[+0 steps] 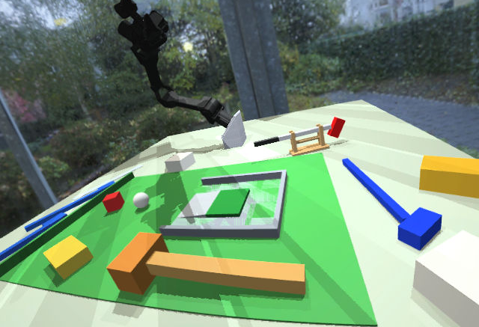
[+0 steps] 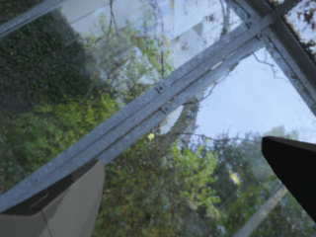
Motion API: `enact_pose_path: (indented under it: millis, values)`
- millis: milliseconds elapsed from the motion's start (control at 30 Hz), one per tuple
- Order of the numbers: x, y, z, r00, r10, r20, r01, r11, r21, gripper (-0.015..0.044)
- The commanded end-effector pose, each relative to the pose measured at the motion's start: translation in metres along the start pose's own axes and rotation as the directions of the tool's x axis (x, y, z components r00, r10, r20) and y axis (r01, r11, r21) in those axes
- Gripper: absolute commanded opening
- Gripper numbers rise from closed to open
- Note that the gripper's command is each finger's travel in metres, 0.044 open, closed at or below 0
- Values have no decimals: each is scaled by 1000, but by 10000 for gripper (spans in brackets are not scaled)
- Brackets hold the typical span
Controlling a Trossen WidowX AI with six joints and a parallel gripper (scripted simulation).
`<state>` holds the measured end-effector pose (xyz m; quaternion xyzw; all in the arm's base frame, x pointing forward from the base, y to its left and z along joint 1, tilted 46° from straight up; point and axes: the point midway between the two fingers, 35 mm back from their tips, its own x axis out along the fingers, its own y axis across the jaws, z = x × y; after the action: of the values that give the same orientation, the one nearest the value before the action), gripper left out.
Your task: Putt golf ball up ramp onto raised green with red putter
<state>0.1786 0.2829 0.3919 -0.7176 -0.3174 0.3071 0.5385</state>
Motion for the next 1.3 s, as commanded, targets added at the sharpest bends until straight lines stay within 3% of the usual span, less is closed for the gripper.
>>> enact_pose_path:
  millis: [0, 200, 400, 667, 933, 1000, 1267]
  values:
    - [37, 53, 11, 980, 199, 7, -200, 978, 56, 440]
    - [77, 145, 28, 868, 496, 14, -493, 859, 138, 440]
    - [92, 244, 40, 658, 753, -5, -735, 643, 218, 440]
    - [69, 375, 47, 249, 966, -63, -908, 256, 331, 440]
    - [0, 483, 48, -225, 963, -151, -882, -135, 452, 440]
    - [-7, 487, 41, -262, 952, -159, -872, -163, 462, 440]
    - [-11, 497, 35, -262, 952, -159, -872, -163, 462, 440]
